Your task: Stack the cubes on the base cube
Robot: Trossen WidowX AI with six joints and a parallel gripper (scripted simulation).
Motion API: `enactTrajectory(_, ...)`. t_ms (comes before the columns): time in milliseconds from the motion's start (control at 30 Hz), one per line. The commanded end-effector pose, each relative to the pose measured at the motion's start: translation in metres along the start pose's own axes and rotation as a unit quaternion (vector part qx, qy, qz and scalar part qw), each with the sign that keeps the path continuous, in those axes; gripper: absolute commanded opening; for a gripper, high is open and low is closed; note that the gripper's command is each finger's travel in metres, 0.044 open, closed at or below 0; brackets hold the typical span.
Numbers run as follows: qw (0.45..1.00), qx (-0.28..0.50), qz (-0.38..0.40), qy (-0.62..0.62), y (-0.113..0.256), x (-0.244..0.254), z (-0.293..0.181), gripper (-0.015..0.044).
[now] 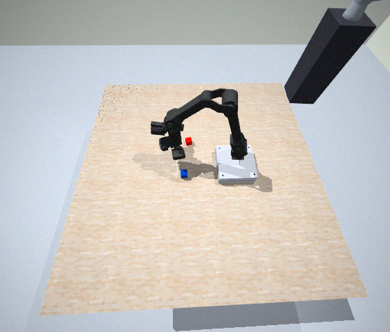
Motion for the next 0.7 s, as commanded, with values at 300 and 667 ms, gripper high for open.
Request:
enactTrajectory(300,1.000,-0.007,-0.004,0.002,0.045,-0.001,0.004,0.0105)
enactTrajectory(667,1.000,-0.007,-0.004,0.002,0.081,0.000,0.000,0.0105)
Point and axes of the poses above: the point midway between the two fingers, 35 mm back from their tips, its own y axis back along the fingers, its own x axis across the jaws, z = x × y, the point moved 3 cm from there along y, back along the fingers, and after that the axes turned 8 degrees about -y, right-handed, at the moved point
